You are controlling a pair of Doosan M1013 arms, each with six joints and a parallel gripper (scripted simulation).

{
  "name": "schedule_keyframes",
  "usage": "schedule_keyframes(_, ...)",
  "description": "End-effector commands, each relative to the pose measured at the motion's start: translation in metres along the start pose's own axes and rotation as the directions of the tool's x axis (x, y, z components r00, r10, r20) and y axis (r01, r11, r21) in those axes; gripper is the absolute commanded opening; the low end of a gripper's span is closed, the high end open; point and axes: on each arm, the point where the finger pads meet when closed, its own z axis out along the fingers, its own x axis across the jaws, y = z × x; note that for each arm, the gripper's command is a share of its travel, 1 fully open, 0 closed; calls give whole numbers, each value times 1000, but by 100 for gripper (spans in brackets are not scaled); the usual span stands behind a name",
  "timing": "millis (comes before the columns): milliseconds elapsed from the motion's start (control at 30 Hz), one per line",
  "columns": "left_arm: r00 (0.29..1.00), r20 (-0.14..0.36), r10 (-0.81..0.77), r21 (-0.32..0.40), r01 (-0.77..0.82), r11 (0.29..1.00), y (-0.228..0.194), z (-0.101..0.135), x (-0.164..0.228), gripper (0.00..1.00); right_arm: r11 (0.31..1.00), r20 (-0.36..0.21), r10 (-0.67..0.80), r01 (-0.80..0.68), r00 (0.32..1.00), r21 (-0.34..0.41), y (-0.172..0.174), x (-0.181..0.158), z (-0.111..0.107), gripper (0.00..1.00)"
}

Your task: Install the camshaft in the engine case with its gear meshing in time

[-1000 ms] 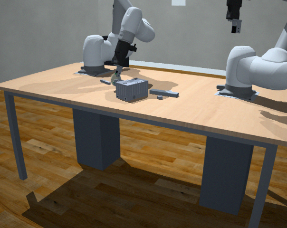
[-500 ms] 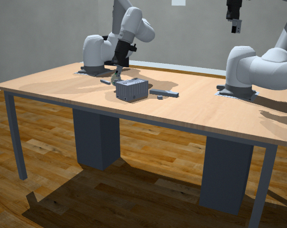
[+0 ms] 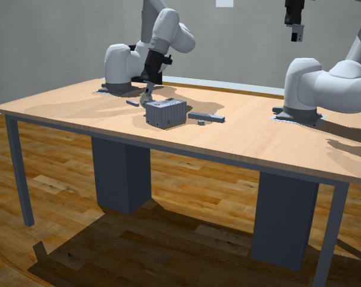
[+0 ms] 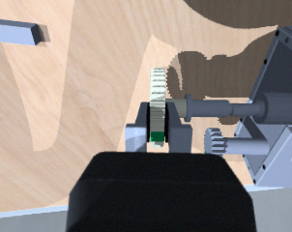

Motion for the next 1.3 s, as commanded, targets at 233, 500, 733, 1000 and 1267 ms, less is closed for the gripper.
schedule_keyframes(233, 1000, -1, 0, 0, 0, 1000, 0, 0, 0, 100, 1000, 0, 4, -4, 1000, 2, -1, 3, -2, 29)
schedule_keyframes(500, 1000, -1, 0, 0, 0, 1000, 0, 0, 0, 100, 1000, 0, 4, -4, 1000, 2, -1, 3, -2, 29)
schedule_keyframes(733, 1000, -1, 0, 0, 0, 1000, 0, 0, 0, 100, 1000, 0, 4, -4, 1000, 2, -1, 3, -2, 29)
schedule_keyframes(1000, 1000, -1, 0, 0, 0, 1000, 0, 0, 0, 100, 1000, 0, 4, -4, 1000, 2, -1, 3, -2, 29)
schedule_keyframes(1267, 1000, -1, 0, 0, 0, 1000, 0, 0, 0, 100, 1000, 0, 5, -5, 1000, 2, -1, 3, -2, 29)
